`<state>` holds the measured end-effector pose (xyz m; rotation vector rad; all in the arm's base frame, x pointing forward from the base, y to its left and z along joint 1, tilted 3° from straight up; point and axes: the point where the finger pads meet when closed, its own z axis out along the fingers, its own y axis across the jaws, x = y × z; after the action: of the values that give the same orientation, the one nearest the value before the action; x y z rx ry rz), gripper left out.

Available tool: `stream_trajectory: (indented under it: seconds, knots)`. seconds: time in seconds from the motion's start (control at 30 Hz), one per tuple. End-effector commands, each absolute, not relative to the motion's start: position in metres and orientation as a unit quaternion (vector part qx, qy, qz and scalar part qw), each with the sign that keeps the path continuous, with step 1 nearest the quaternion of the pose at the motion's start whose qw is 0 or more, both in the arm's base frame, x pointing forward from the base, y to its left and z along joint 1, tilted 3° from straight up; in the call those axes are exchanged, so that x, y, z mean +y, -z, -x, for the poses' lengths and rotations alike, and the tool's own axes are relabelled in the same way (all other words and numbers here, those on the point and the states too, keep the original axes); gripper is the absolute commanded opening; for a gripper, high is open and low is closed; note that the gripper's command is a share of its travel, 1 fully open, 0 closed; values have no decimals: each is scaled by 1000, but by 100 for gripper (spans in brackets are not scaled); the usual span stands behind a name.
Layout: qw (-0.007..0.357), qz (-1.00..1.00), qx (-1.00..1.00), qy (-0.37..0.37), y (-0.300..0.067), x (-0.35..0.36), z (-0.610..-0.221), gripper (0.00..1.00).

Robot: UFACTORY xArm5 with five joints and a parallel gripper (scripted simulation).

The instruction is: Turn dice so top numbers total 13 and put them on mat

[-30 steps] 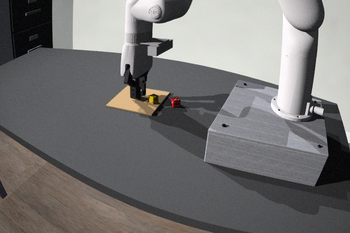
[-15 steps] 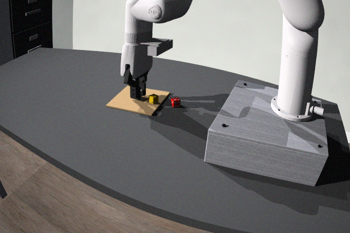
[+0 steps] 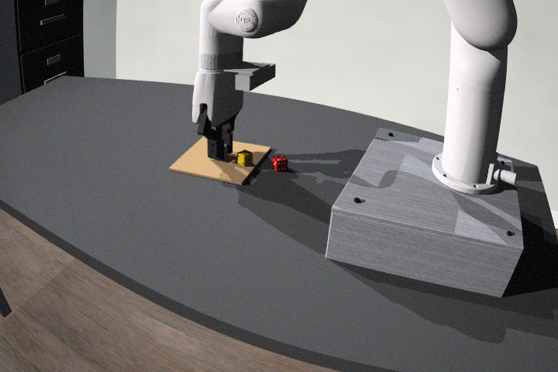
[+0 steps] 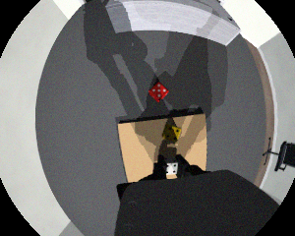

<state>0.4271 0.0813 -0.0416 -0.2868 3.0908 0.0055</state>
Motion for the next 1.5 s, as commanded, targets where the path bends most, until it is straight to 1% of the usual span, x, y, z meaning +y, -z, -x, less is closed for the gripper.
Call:
stream_trajectory:
  seconds: [0.0, 1.43, 1.47]
  knots:
    - [20, 92, 996, -2, 41, 82, -428, 15]
    - [20, 92, 996, -2, 43, 82, -428, 15]
    - [20, 92, 996, -2, 43, 82, -428, 19]
